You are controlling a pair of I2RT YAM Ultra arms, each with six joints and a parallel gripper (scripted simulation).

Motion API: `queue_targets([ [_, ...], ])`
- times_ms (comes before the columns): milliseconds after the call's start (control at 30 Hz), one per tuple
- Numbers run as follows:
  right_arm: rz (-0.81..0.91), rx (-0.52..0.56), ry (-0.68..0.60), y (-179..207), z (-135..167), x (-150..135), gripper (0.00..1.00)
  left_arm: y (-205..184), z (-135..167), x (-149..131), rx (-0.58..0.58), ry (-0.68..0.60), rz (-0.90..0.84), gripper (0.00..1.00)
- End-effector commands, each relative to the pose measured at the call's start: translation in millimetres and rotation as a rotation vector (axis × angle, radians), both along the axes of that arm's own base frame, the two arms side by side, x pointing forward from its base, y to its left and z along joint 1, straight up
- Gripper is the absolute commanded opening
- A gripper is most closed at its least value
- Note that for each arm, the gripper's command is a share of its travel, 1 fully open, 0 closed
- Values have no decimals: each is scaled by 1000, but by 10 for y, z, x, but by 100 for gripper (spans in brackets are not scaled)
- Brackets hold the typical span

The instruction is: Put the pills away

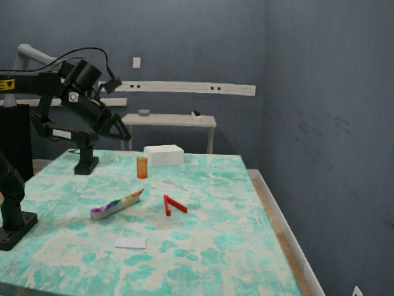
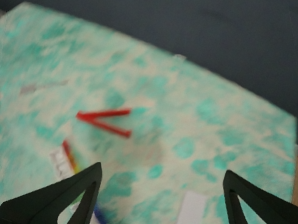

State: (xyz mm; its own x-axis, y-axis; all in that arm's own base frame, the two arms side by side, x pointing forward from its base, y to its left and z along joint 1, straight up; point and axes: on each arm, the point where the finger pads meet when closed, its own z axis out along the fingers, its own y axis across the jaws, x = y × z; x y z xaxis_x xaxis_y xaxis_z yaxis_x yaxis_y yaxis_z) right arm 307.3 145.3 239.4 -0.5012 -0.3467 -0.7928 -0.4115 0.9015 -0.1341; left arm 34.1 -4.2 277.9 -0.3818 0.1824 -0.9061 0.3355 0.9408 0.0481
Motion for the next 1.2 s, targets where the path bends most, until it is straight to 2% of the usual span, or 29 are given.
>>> queue_targets([
  [0,54,-59,171,315,-443,-175,100,3,71,5,-4,-8,6,100],
  [167,183,-127,329,777,-915,-377,100,3,71,5,-4,-8,6,100],
  [367,259,-188,438,1067,-1259,-506,100,3,71,5,-4,-8,6,100],
  [633,291,-216,478,1216,-1420,-540,100,3,71,5,-4,-8,6,100],
  [1167,284,-213,460,1212,-1384,-507,100,3,71,5,-4,-8,6,100],
])
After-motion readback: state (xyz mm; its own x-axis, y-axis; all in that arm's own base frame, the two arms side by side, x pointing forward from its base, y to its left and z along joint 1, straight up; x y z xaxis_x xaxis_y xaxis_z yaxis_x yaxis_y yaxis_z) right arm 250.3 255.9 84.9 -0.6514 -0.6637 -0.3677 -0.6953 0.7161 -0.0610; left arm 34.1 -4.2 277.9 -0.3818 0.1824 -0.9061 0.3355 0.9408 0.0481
